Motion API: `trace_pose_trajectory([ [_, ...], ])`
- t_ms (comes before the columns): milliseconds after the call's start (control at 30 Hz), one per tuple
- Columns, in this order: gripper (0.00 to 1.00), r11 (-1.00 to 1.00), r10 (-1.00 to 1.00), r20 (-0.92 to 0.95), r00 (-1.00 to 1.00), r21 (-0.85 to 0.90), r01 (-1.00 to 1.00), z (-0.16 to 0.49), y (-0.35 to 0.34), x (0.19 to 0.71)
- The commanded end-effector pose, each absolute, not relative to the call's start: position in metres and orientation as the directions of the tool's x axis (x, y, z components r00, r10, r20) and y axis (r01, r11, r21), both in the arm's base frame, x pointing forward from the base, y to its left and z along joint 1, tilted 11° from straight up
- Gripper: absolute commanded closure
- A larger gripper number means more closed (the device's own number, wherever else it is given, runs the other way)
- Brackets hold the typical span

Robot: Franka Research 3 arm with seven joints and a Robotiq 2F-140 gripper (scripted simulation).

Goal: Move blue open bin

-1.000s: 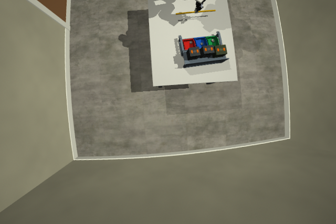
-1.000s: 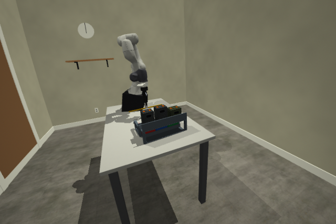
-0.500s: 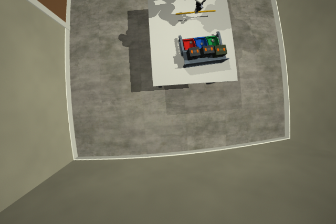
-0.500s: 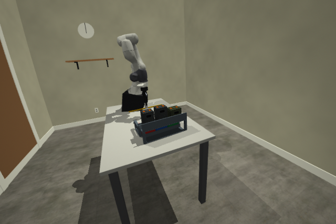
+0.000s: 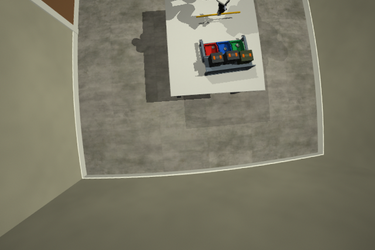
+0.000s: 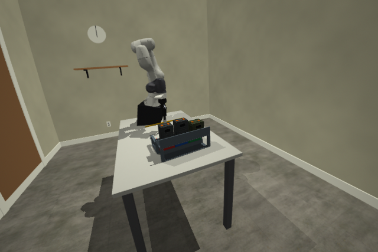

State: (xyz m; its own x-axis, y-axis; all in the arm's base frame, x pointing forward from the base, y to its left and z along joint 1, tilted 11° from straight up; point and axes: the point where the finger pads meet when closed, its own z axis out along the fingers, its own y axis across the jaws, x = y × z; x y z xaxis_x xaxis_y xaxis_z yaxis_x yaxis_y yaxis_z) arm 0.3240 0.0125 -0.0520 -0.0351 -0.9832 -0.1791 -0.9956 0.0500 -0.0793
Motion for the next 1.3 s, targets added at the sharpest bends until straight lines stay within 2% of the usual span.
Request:
trace_pose_trajectory([
  [0,1.0,0.067,-0.983,-0.175,-0.052,-0.082,-0.994,-0.065,0.014,0.325],
  [1267,1.0,0.067,-0.983,-0.175,-0.052,-0.082,-0.994,-0.103,0.021,0.329],
])
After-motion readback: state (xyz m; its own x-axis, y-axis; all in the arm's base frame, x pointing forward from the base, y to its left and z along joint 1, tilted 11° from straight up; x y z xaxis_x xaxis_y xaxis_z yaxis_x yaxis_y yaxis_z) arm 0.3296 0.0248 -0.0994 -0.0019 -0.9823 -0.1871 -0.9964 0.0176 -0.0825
